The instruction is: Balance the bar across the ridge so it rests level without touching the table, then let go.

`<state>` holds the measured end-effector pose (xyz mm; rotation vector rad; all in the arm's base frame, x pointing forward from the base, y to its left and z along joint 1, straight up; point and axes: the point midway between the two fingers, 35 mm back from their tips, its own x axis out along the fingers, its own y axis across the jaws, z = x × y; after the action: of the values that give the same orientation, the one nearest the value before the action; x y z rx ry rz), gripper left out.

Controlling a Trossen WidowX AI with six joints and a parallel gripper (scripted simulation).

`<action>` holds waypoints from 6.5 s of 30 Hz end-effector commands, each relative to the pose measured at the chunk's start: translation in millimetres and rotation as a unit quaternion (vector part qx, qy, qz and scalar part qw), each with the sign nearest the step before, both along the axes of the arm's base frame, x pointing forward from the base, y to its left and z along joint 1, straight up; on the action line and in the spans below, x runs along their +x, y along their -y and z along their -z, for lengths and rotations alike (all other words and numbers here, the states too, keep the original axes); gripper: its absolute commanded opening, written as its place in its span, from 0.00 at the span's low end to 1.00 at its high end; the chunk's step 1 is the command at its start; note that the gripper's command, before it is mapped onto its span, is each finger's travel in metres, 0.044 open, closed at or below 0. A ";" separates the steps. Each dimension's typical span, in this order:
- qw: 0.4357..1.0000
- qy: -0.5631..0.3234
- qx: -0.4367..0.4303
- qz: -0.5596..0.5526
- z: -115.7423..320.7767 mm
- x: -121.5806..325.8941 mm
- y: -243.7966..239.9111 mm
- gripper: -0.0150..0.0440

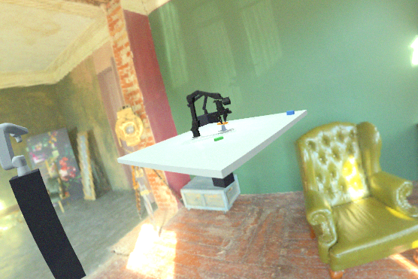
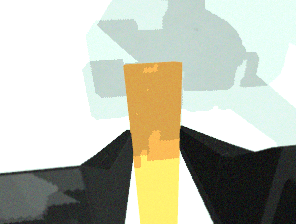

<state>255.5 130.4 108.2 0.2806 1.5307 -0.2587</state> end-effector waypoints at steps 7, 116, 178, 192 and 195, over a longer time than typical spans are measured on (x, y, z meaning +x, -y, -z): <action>1.000 0.000 0.002 0.002 0.7 0.2 -0.5 0.25; 1.000 0.000 0.002 0.001 5.7 -0.1 -0.1 0.25; 1.000 0.000 0.002 0.001 5.7 -0.1 -0.1 0.57; 1.000 0.000 0.002 0.001 5.7 -0.1 -0.1 0.79; 1.000 0.000 0.002 0.001 5.7 -0.1 -0.1 0.92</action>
<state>255.4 130.7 102.5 0.2860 1.5307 -0.2557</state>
